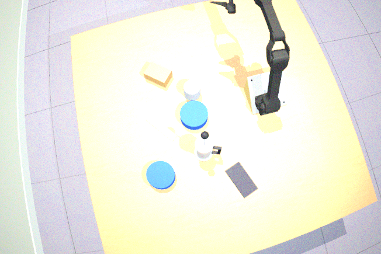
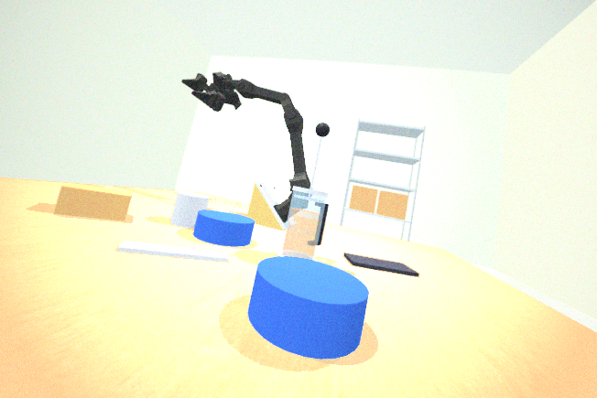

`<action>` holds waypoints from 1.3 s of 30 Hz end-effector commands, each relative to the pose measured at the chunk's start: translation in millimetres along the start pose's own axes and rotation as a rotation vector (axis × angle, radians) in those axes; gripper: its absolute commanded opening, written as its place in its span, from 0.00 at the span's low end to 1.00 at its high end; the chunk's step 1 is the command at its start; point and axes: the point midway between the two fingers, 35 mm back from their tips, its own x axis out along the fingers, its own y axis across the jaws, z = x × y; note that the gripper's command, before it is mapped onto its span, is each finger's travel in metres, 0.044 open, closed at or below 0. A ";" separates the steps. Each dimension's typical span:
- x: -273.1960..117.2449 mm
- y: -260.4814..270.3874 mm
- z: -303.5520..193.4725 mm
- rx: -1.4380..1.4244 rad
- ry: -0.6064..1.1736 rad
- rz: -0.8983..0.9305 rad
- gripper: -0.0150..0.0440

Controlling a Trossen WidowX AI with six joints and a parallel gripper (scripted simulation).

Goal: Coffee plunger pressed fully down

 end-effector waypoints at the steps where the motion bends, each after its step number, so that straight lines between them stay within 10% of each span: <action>1: 0.7 1.7 2.5 0.001 0.000 0.004 0.98; 22: 32.5 257.6 206.3 0.134 0.067 0.410 1.00; 39: -21.8 447.5 233.4 0.234 0.148 0.657 1.00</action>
